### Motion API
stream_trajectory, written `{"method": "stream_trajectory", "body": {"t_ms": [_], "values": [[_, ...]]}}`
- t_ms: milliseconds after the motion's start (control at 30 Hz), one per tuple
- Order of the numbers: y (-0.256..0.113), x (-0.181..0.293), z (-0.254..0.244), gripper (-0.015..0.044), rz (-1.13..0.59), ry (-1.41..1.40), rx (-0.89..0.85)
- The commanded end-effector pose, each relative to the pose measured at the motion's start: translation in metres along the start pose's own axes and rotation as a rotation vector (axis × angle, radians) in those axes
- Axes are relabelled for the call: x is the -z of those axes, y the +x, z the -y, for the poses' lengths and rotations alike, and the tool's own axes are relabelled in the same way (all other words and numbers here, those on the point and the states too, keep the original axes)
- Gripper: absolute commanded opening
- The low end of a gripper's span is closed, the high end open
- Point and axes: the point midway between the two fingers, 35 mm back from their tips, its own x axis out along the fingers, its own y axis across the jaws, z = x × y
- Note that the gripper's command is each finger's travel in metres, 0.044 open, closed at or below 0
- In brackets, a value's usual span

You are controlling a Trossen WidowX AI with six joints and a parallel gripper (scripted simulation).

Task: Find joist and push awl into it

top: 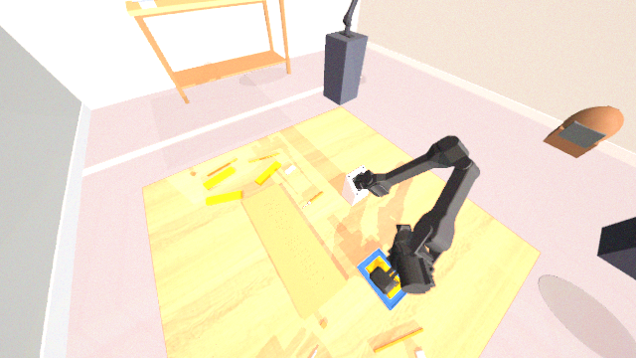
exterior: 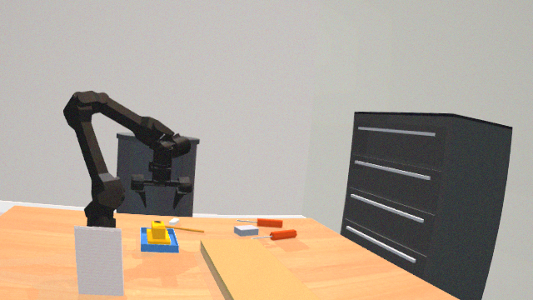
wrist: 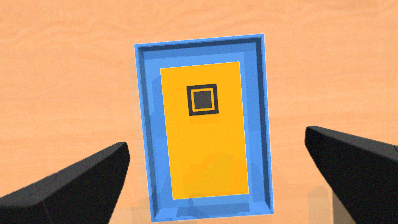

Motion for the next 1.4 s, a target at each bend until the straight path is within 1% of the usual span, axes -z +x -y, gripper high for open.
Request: {"method": "stream_trajectory", "body": {"t_ms": [0, 233, 433, 633, 733, 867, 967, 1033, 1367], "values": [[0.004, 0.010, 0.009, 0.0440, -0.023, 0.035, 0.012], [-0.004, 0.111, 0.081, 0.0440, -0.193, 0.328, 0.156], [-0.026, 0.209, 0.105, 0.0440, -0.305, 0.594, 0.230], [-0.052, 0.304, 0.091, 0.0440, -0.374, 0.880, 0.258], [-0.062, 0.347, 0.070, 0.0440, -0.387, 1.033, 0.252], [-0.067, 0.395, 0.027, 0.0440, -0.371, 1.247, 0.220], [-0.064, 0.419, -0.010, 0.0440, -0.330, 1.399, 0.179], [-0.061, 0.425, -0.025, 0.0440, -0.307, 1.452, 0.160], [-0.061, 0.428, -0.028, 0.0440, -0.305, 1.459, 0.158]]}}
